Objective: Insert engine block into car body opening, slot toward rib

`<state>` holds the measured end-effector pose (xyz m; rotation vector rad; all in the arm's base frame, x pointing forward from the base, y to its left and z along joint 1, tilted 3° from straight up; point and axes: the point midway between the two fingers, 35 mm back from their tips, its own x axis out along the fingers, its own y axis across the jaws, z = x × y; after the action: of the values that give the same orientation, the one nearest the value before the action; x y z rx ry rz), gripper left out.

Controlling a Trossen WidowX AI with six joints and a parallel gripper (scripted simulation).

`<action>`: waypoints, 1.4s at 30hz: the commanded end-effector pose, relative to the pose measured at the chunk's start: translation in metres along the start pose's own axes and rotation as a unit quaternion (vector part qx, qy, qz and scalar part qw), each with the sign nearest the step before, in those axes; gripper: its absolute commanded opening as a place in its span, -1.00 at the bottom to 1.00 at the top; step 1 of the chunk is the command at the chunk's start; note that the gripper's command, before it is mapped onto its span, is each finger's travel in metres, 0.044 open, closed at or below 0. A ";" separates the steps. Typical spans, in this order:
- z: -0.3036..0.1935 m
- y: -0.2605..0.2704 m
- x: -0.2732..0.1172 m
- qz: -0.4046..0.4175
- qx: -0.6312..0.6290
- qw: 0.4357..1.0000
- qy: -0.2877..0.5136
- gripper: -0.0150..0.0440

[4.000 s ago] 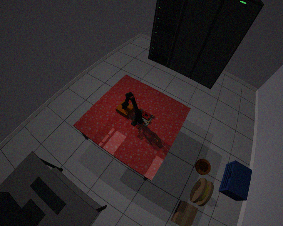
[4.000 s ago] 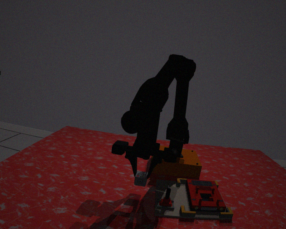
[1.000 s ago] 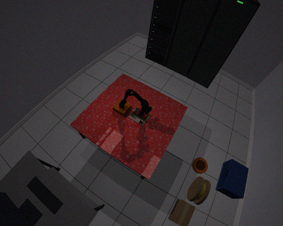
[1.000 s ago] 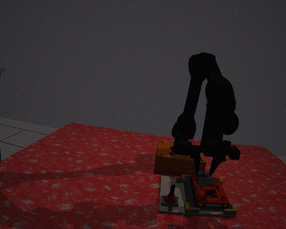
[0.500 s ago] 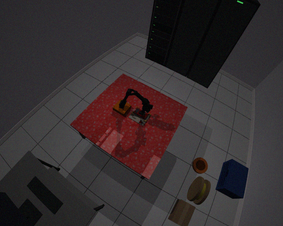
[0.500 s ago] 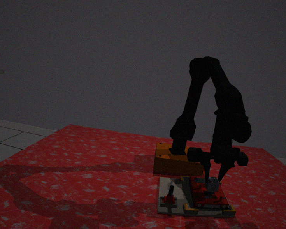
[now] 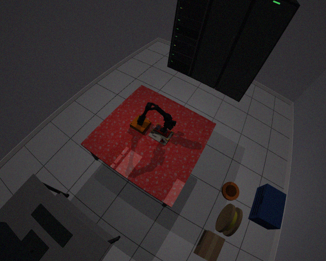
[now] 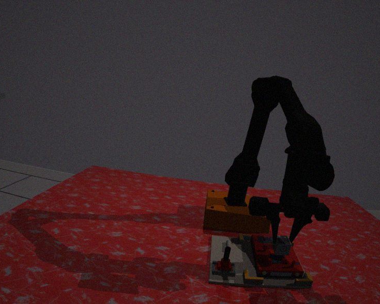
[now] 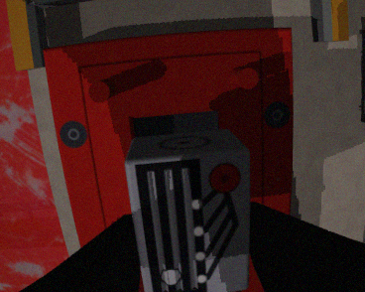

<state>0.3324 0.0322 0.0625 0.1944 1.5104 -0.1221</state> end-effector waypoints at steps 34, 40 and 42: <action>0.002 0.000 0.002 -0.002 0.011 1.000 -0.001 0.04; 0.002 0.000 0.004 -0.002 0.000 1.000 -0.001 0.04; 0.002 0.000 0.005 -0.002 -0.005 1.000 -0.001 0.04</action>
<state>0.3341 0.0323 0.0595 0.1985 1.5098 -0.1258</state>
